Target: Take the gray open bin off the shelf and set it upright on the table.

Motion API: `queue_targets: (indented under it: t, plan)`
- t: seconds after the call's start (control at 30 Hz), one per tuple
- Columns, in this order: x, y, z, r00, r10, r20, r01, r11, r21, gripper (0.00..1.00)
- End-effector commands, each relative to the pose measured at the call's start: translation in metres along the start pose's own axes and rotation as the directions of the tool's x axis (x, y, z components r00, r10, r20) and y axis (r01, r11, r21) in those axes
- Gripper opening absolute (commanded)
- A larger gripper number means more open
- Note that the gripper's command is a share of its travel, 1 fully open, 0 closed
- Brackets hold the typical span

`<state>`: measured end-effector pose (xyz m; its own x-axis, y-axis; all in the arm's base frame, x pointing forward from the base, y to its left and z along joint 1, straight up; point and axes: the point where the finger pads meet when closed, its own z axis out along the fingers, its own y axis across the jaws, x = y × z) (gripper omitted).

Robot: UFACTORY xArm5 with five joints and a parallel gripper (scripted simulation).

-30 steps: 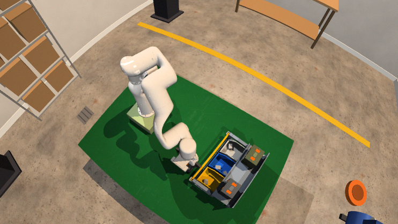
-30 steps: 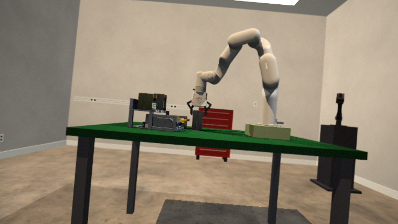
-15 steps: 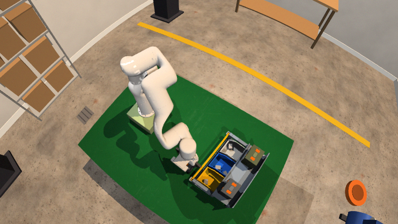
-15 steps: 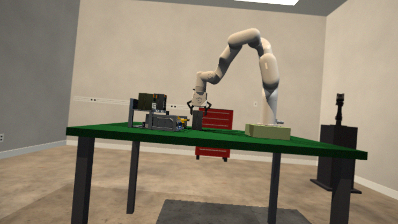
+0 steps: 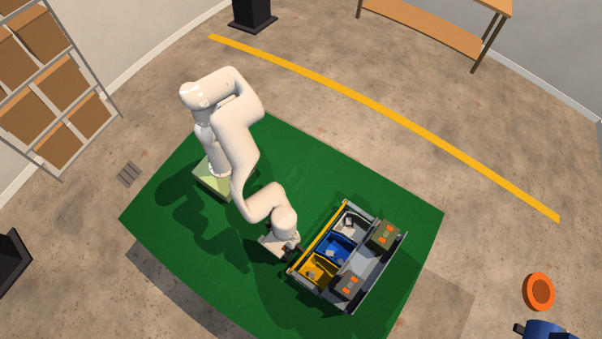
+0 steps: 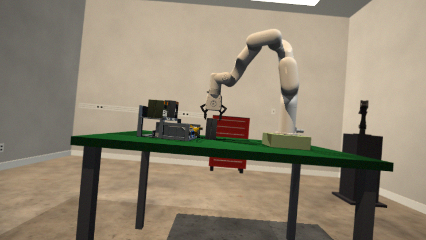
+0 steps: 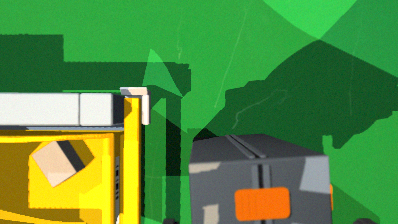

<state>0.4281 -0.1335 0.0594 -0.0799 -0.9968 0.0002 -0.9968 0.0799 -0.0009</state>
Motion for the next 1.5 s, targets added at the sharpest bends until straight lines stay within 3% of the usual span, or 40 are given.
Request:
queue_targets:
  t: [0.0, 0.23, 0.7, 1.47]
  plan:
    - [0.0, -0.001, -0.013, 1.0, 0.0, -0.001, 0.0, 1.0, 0.003, 1.0]
    - [0.0, -0.001, -0.03, 1.0, 0.0, -0.001, 0.0, 1.0, 0.003, 1.0]
    - [0.0, -0.001, -0.03, 1.0, 0.0, -0.001, 0.0, 1.0, 0.003, 1.0]
    - [-0.051, -0.037, -0.031, 1.0, 0.0, 0.006, 0.0, 1.0, 0.003, 1.0]
